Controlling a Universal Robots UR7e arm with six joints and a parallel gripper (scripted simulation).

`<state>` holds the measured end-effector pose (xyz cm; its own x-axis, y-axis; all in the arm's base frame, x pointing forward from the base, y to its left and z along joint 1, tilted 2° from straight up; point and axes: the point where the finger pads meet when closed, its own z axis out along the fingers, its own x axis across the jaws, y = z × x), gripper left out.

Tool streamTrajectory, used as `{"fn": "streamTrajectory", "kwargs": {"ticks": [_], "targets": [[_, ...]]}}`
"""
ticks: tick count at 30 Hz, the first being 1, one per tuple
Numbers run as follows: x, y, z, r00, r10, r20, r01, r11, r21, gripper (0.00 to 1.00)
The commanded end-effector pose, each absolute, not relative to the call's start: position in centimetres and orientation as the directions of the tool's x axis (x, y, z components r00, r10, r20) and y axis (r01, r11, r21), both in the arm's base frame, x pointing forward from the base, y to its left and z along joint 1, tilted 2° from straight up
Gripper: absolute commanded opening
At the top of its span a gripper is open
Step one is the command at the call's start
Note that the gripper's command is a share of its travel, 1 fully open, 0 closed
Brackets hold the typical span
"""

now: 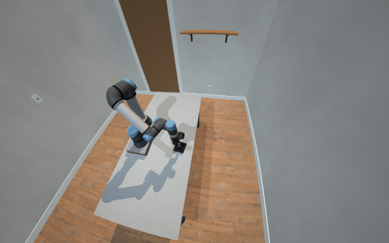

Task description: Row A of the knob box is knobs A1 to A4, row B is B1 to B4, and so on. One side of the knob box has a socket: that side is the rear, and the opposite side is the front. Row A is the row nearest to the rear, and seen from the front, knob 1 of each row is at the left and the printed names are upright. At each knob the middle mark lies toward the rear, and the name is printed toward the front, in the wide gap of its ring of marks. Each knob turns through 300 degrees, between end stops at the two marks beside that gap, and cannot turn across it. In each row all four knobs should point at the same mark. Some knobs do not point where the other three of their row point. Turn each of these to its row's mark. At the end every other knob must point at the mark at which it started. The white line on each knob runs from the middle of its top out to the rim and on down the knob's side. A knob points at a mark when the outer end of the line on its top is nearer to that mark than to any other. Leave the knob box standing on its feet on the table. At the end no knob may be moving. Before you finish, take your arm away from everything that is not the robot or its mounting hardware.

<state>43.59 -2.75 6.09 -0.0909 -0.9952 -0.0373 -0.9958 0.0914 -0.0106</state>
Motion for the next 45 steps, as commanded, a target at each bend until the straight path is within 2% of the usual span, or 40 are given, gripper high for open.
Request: {"fn": "streamTrajectory", "kwargs": {"ticks": [1, 8, 45], "targets": [[43.49, -2.82, 6.22, -0.180, -0.983, -0.035, -0.984, 0.180, -0.008, 0.46], [43.39, -2.86, 6.28, -0.233, -0.972, -0.035, -0.972, 0.234, -0.006, 0.46], [43.38, -2.87, 6.29, -0.238, -0.971, -0.035, -0.971, 0.238, -0.005, 0.46]]}}
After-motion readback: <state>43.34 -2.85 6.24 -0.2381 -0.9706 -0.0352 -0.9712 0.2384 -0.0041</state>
